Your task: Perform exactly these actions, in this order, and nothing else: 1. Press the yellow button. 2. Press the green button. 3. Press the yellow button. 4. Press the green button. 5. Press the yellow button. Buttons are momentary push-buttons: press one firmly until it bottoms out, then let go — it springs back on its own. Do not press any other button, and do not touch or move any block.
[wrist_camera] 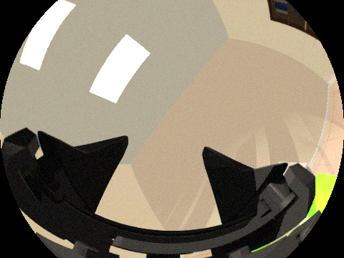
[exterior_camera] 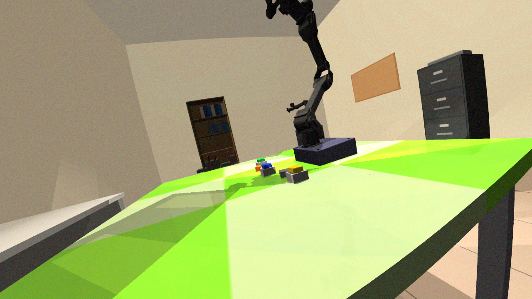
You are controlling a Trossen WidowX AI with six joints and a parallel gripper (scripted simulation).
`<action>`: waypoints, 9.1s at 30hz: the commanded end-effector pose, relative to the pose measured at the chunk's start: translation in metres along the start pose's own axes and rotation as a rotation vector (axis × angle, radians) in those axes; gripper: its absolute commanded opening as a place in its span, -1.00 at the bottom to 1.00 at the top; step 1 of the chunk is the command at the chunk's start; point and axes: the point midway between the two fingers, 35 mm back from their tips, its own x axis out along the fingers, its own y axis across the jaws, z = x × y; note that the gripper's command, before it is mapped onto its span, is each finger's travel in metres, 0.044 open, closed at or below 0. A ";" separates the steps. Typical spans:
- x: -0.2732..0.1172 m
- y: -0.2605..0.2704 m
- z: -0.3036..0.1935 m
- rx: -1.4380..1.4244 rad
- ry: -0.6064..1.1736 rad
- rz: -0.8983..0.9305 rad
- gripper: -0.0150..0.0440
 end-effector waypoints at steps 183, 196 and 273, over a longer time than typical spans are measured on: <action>-0.388 -0.567 -0.148 -0.504 2.146 -1.278 -0.42; -0.403 -0.578 -0.154 -0.504 2.146 -1.278 -0.42; -0.394 -0.391 -0.413 -0.474 2.145 -1.266 -0.42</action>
